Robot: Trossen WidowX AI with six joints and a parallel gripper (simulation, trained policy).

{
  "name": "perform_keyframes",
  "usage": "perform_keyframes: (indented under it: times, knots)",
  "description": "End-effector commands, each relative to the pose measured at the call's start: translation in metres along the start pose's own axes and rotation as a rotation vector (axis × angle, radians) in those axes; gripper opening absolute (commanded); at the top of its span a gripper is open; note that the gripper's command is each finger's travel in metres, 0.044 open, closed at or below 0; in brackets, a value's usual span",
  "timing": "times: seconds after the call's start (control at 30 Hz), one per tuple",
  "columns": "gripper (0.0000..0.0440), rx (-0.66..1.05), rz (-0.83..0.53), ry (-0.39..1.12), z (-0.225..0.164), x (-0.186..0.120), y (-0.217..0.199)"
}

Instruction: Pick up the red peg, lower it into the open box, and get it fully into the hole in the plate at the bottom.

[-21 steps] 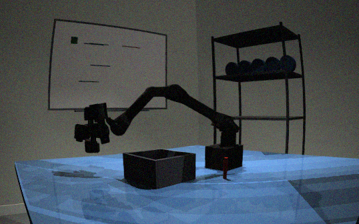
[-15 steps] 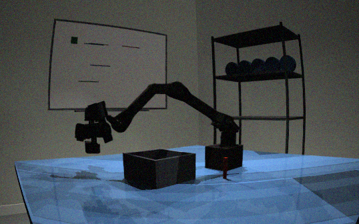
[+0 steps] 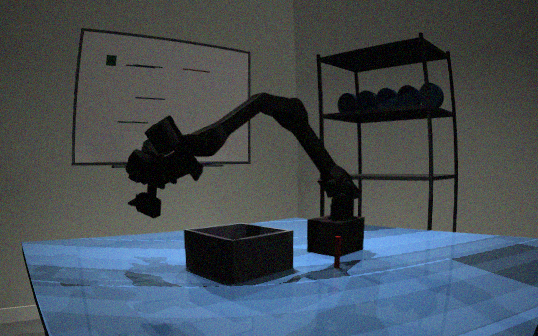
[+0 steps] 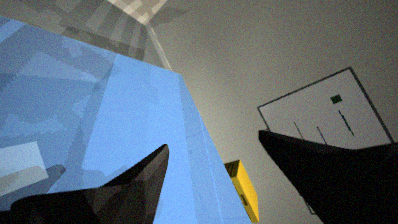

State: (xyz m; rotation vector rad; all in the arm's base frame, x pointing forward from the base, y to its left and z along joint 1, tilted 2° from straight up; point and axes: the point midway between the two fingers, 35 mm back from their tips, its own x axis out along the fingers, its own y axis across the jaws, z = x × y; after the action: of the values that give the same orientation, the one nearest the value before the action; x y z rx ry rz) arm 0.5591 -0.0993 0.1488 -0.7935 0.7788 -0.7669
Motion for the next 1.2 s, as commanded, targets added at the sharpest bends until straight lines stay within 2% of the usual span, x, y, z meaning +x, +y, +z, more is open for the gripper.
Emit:
perform_keyframes:
  times: [0.0, 0.27, 0.53, 0.87, 1.17]
  knots:
    - [0.044, 0.069, 0.105, -0.028, 0.006, -0.037, 0.01]
    - [0.044, 0.193, 0.348, -0.033, 0.004, -0.12, 0.035]
    - [0.044, 0.296, 0.585, 0.054, -0.021, -0.204, 0.051]
    - [0.044, 0.398, 0.803, 0.303, -0.082, -0.297, 0.052]
    - [0.044, 0.458, 0.857, 0.6, -0.156, -0.359, 0.038]
